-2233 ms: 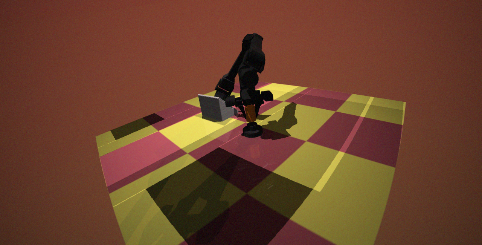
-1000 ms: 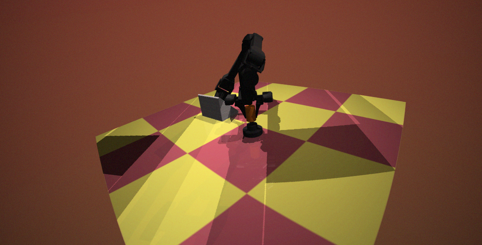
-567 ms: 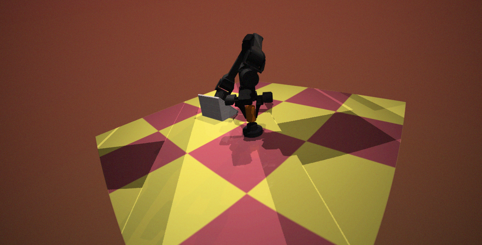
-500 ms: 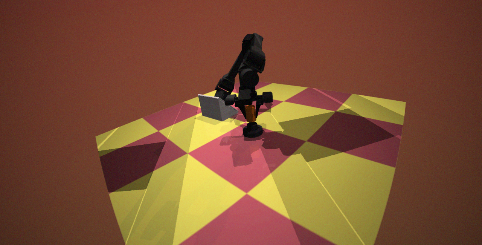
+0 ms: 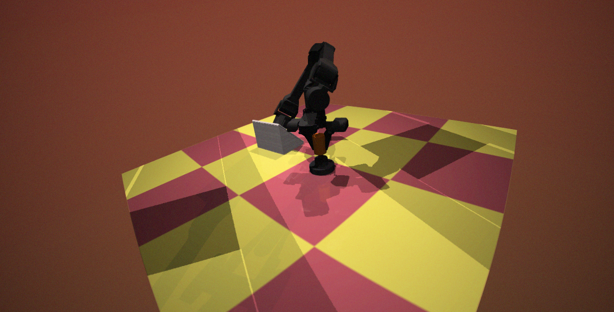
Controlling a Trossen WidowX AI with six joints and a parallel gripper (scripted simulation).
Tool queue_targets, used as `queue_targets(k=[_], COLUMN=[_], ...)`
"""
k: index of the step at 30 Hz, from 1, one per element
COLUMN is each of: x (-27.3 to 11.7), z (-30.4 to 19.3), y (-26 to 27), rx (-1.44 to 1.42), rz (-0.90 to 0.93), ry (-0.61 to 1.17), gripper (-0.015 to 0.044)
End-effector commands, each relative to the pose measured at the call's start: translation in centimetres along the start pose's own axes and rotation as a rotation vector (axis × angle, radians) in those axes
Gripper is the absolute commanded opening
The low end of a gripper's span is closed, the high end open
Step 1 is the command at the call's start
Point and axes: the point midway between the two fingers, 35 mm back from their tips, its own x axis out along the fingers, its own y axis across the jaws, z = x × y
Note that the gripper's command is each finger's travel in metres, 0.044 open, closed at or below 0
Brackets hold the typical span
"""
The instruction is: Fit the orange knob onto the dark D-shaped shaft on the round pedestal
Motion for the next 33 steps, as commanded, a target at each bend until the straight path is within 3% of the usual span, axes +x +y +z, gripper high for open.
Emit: queue_targets(k=[1,25,33], x=[-0.02,-0.19,-0.15], z=[0.04,-0.02,0.14], y=[0.0,0.03,0.07], rx=[0.02,0.02,0.229], rz=[0.002,0.002,0.003], ry=[-0.003,-0.003,-0.003], gripper=[0.0,0.0,0.0])
